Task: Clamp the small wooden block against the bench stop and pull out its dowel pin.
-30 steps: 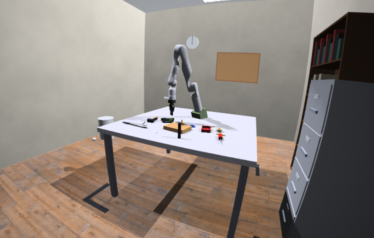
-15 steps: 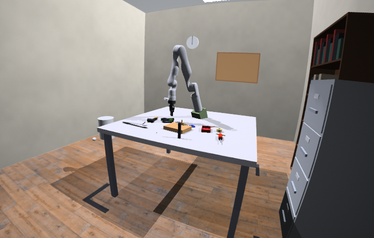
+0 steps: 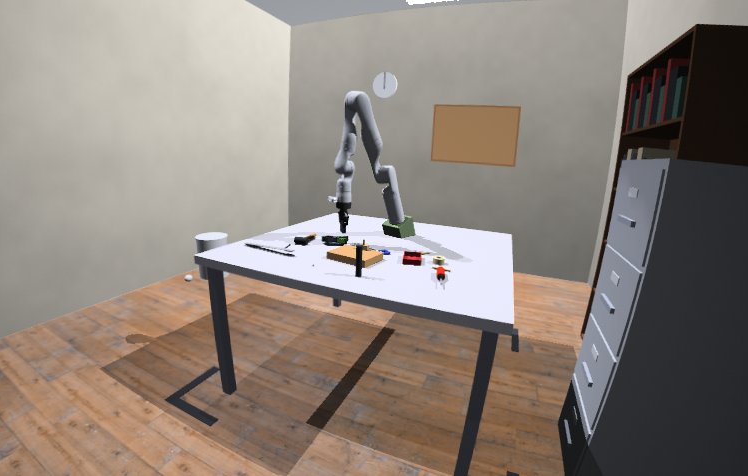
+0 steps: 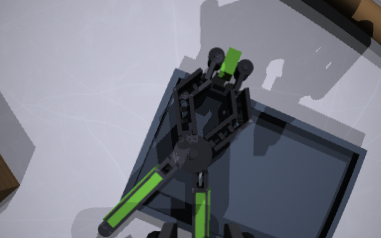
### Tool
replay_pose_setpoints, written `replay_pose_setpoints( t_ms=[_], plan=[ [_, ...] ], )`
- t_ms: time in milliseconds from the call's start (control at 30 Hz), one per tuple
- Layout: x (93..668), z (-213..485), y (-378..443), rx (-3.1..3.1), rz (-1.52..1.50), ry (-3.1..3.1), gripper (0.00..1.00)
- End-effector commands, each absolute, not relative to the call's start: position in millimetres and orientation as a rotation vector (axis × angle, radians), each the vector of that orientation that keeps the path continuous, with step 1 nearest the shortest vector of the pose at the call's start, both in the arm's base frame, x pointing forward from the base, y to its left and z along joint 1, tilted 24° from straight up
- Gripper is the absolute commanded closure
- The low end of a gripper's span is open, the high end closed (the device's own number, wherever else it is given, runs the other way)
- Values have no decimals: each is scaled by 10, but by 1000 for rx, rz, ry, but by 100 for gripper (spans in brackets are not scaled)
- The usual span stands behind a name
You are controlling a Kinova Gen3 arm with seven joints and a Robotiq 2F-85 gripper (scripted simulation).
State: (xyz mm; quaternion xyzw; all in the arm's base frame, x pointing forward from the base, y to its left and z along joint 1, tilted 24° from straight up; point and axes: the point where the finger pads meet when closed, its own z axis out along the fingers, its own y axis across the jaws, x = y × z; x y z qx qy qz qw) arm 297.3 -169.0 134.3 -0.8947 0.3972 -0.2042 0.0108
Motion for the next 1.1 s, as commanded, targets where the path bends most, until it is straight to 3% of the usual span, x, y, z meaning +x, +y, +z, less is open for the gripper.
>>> replay_pose_setpoints(
  t_ms=[0, 1067],
  plan=[
    [2975, 1340, -1693, -2790, -642, 1239, 66],
    [2999, 1284, -1701, -2790, -642, 1239, 66]
  ],
)
